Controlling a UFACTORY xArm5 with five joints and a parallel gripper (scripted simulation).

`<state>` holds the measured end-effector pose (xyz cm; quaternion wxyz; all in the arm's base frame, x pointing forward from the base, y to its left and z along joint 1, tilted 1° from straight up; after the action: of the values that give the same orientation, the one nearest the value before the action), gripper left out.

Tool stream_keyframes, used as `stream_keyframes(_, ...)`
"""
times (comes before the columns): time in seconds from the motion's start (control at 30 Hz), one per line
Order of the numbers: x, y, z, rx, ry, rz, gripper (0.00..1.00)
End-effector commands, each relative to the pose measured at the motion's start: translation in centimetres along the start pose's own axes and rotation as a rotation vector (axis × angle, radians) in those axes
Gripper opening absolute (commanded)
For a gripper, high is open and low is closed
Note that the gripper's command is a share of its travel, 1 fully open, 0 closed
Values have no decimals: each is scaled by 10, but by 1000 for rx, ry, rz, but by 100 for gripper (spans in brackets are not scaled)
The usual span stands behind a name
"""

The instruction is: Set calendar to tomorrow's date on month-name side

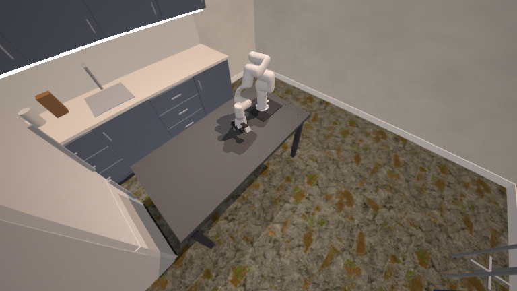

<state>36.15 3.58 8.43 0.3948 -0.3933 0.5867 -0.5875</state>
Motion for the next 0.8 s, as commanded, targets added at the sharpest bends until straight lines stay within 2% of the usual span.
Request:
stream_keyframes(0.0,-1,-1,1,3,0,2,29)
stream_keyframes(0.17,-1,-16,1,3,0,2,29)
stream_keyframes(0.5,-1,-85,1,3,0,2,29)
stream_keyframes(0.77,-1,-100,1,3,0,2,29)
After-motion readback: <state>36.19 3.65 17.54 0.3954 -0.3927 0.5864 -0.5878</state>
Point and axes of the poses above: the point where the finger pads meet when closed, its own y axis out along the fingers, its own z axis across the jaws, x = y × z, the point moved 6 cm from there along -y, back along the fingers, and after that the axes turned 8 degrees about y, right-handed, at the moved point
